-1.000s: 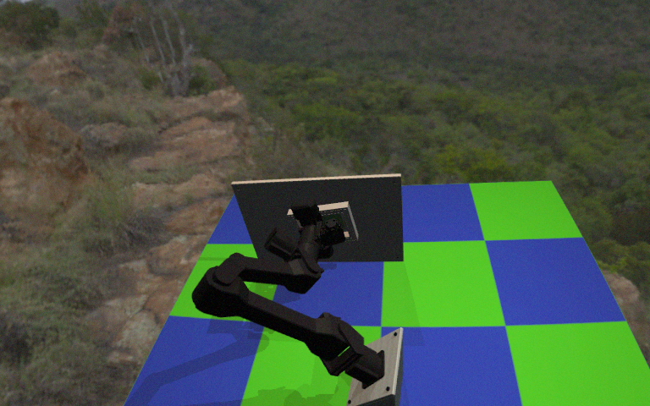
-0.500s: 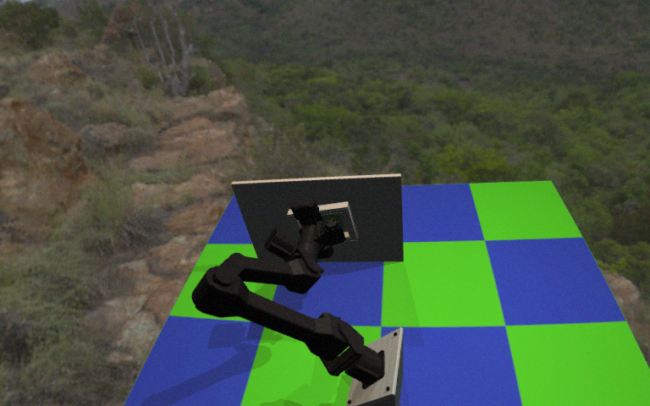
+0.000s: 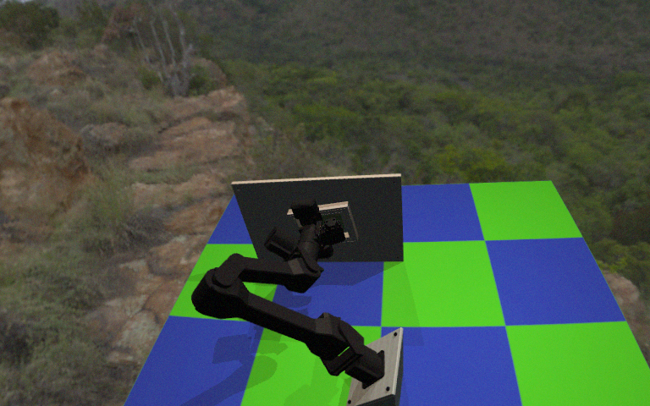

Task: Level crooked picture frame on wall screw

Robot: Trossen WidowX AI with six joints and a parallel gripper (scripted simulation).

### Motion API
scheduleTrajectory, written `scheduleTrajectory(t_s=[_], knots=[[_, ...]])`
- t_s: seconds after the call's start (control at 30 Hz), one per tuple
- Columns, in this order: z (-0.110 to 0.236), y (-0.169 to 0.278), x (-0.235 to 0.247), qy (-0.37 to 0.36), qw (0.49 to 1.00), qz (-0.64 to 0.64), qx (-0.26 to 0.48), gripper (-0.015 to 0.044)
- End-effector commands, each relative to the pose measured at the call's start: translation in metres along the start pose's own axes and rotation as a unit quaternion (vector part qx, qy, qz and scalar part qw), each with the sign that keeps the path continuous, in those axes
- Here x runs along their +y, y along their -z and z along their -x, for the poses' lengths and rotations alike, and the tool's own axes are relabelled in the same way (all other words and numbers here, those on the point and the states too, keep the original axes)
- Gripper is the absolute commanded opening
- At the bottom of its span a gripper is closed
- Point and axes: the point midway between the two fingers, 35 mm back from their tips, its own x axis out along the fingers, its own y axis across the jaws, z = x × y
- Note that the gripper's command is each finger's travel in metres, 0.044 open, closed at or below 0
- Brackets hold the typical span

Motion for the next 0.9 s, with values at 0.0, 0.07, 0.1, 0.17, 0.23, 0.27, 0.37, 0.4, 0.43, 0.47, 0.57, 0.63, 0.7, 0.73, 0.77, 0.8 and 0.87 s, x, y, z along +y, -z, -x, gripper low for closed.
scheduleTrajectory(t_s=[0.0,0.07,0.1,0.17,0.23,0.27,0.37,0.4,0.43,0.47,0.57,0.63,0.7,0.73,0.77,0.8,0.87], knots=[[-0.0001,-0.0004,0.0048,-0.005,1.000,-0.003,-0.001,0.0000],[-0.0001,-0.0004,0.0054,-0.005,1.000,-0.003,-0.001,0.0000],[-0.0001,-0.0004,0.0058,-0.005,1.000,-0.003,-0.001,0.0000],[-0.0001,-0.0004,0.0064,-0.005,1.000,-0.003,-0.001,0.0000],[-0.0001,-0.0004,0.0071,-0.005,1.000,-0.003,-0.001,0.0000],[-0.0001,-0.0004,0.0074,-0.005,1.000,-0.003,-0.001,0.0000],[-0.0001,-0.0004,0.0083,-0.005,1.000,-0.003,-0.001,0.0000],[-0.0001,-0.0004,0.0086,-0.005,1.000,-0.003,-0.001,0.0000],[-0.0001,-0.0004,0.0088,-0.005,1.000,-0.003,-0.001,0.0000],[-0.0001,-0.0004,0.0091,-0.005,1.000,-0.003,-0.001,0.0000],[-0.0001,-0.0004,0.0095,-0.005,1.000,-0.003,-0.001,0.0000],[-0.0001,-0.0004,0.0094,-0.005,1.000,-0.003,-0.001,0.0000],[-0.0001,-0.0004,0.0091,-0.005,1.000,-0.003,-0.001,0.0000],[-0.0001,-0.0004,0.0088,-0.005,1.000,-0.003,-0.001,0.0000],[-0.0001,-0.0004,0.0086,-0.005,1.000,-0.003,-0.001,0.0000],[-0.0001,-0.0004,0.0084,-0.005,1.000,-0.003,-0.001,0.0000],[-0.0001,-0.0004,0.0080,-0.005,1.000,-0.003,-0.001,0.0000]])
